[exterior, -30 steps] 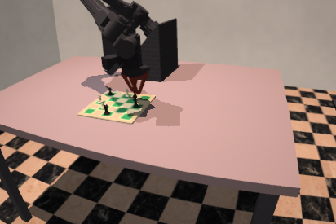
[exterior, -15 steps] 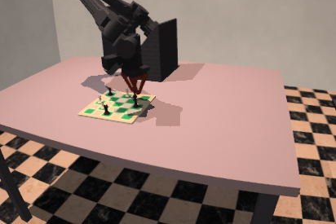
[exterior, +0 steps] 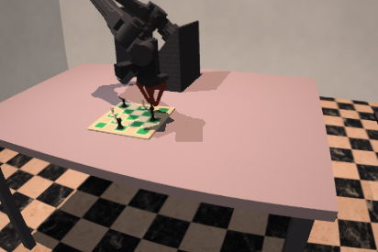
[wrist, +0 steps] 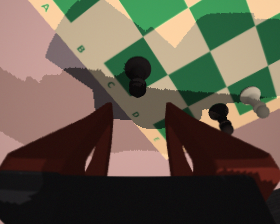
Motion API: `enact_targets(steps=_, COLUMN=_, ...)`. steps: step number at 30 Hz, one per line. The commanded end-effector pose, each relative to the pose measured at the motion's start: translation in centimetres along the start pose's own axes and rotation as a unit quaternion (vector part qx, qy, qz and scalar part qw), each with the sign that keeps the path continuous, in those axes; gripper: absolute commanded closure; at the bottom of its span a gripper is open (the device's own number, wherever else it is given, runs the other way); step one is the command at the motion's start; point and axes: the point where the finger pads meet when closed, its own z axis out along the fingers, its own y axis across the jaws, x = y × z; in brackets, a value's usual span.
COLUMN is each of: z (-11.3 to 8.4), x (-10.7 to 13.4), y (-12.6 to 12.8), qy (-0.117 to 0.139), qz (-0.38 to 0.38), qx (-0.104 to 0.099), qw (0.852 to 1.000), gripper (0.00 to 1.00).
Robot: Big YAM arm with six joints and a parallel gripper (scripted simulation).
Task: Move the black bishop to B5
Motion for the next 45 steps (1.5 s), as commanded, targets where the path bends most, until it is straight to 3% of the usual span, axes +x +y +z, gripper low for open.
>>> enact_targets(steps=1, z=-0.74, x=-0.68, y=1.12, qy=-0.010, qz=0.006, qx=-0.008, qw=1.000, gripper=0.65)
enact_targets(steps=45, z=-0.74, x=-1.11, y=1.31, qy=-0.010, qz=0.006, qx=-0.008, qw=1.000, gripper=0.65)
